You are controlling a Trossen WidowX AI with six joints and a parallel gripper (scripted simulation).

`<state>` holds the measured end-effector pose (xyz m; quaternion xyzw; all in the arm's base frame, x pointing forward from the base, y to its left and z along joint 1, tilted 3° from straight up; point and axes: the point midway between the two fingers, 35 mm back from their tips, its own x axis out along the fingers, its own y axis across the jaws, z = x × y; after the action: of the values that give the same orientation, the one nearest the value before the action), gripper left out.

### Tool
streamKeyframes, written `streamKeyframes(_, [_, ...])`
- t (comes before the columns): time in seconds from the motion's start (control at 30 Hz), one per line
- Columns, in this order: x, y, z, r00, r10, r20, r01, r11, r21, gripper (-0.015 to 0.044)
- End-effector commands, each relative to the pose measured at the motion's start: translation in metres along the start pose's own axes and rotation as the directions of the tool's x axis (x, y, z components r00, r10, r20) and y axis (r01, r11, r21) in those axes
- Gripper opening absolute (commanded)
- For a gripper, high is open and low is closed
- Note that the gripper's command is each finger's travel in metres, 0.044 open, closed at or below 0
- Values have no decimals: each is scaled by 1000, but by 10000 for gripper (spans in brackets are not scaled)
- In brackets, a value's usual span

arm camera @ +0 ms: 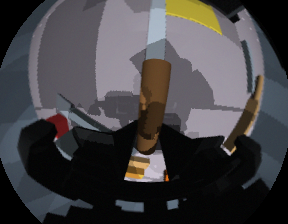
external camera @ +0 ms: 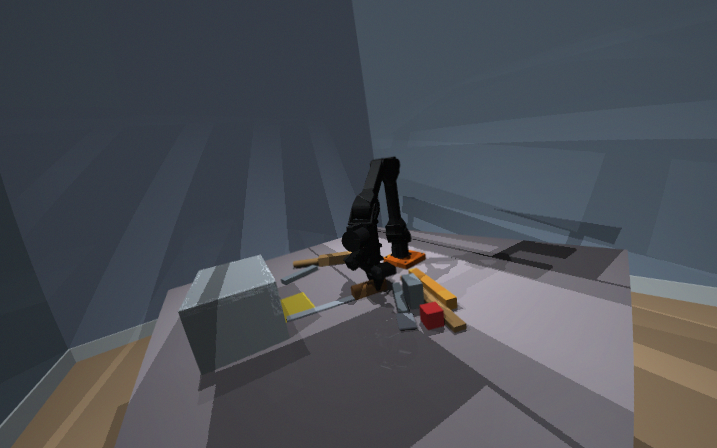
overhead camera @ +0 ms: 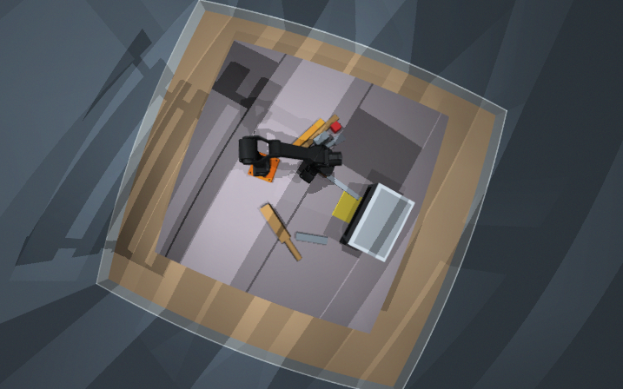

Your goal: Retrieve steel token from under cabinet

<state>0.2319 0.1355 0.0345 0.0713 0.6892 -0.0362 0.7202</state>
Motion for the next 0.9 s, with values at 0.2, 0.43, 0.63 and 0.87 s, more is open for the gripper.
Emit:
streamKeyframes(0.2, [0,1,16,1000,2,-1,-2,1000,-4,0])
streamKeyframes(0.43, [-1,1,26,1000,2,0,-2,1000,-5,0])
streamKeyframes(0.63, [-1,2,34,1000,2,0,-2,1000,-6,0])
streamKeyframes(0.87, [-1,2,43,1000,2,1,-2,1000,-6,0])
